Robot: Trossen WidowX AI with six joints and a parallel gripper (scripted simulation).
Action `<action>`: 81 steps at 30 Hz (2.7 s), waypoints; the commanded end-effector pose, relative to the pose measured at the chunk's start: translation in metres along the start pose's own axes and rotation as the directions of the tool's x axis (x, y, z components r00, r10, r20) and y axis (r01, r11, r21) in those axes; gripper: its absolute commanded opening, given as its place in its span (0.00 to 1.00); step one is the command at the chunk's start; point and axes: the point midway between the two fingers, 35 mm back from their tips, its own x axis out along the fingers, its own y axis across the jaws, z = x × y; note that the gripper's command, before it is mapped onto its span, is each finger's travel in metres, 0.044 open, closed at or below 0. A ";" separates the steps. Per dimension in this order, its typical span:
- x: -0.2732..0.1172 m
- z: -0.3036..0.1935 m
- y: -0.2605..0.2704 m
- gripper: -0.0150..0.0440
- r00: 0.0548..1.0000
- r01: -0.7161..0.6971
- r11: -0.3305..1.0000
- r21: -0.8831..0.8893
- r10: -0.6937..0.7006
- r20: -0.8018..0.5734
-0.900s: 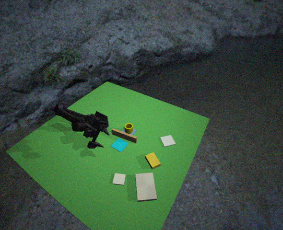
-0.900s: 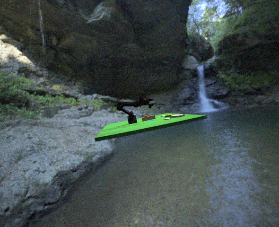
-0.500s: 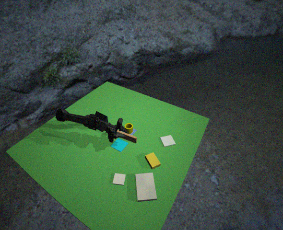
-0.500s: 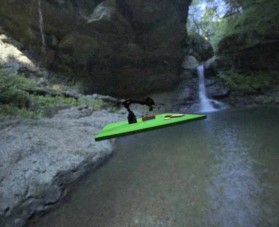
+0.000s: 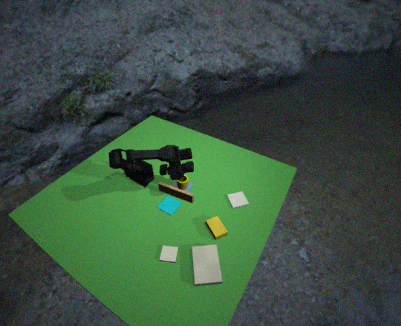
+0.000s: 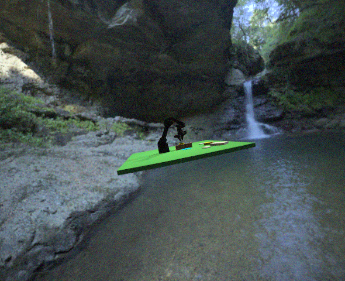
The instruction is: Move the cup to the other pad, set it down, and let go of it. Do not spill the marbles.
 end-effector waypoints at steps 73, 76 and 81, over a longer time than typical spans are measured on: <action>0.066 -0.013 -0.025 0.25 0.968 0.179 0.983 0.050 -0.185 0.169; 0.063 -0.013 -0.024 0.25 0.968 0.179 0.983 0.050 -0.185 0.168; 0.050 -0.016 -0.020 0.25 0.969 0.178 0.983 0.049 -0.184 0.167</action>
